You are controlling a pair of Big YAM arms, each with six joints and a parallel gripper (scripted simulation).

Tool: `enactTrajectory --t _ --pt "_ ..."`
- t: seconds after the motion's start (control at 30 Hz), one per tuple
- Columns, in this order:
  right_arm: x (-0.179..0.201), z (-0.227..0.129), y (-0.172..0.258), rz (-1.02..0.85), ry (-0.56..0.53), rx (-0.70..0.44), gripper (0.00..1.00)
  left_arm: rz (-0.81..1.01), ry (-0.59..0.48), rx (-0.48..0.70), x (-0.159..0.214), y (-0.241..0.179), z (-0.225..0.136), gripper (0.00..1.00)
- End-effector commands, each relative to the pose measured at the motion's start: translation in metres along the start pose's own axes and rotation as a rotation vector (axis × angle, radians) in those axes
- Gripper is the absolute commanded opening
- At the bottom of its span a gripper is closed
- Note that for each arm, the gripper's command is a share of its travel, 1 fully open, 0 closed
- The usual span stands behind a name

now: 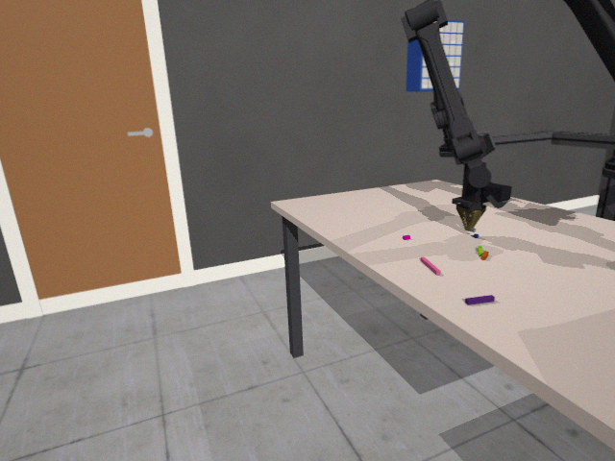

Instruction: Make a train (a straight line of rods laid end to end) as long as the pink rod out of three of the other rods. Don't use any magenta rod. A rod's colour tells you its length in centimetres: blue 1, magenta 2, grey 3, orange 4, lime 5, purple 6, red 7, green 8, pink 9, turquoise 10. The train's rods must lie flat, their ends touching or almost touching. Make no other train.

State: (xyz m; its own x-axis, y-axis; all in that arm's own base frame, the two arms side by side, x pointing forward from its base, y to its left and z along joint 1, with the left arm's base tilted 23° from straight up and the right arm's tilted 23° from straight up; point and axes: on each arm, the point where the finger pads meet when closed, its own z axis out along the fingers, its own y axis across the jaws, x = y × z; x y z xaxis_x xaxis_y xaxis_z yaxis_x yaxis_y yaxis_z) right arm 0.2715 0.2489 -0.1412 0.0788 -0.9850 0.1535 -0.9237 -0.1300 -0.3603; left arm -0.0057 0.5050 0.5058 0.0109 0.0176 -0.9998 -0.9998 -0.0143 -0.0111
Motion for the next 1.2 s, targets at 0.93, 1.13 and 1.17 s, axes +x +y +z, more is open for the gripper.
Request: enactTrajectory --t 0.93,1.13,1.17 --pt "-0.0017 0.0001 -0.0067 0.006 -0.016 0.010 0.04 0.012 -0.089 -0.008 -0.0481 0.0048 -0.0014 1.00" --pt "-0.0010 -0.0014 -0.0061 0.004 -0.018 0.011 0.04 0.012 -0.089 -0.008 -0.0481 0.0048 -0.0014 1.00" --pt "-0.0007 -0.0016 -0.0070 0.006 -0.019 0.012 0.04 0.012 -0.089 -0.008 -0.0481 0.0048 -0.0014 1.00"
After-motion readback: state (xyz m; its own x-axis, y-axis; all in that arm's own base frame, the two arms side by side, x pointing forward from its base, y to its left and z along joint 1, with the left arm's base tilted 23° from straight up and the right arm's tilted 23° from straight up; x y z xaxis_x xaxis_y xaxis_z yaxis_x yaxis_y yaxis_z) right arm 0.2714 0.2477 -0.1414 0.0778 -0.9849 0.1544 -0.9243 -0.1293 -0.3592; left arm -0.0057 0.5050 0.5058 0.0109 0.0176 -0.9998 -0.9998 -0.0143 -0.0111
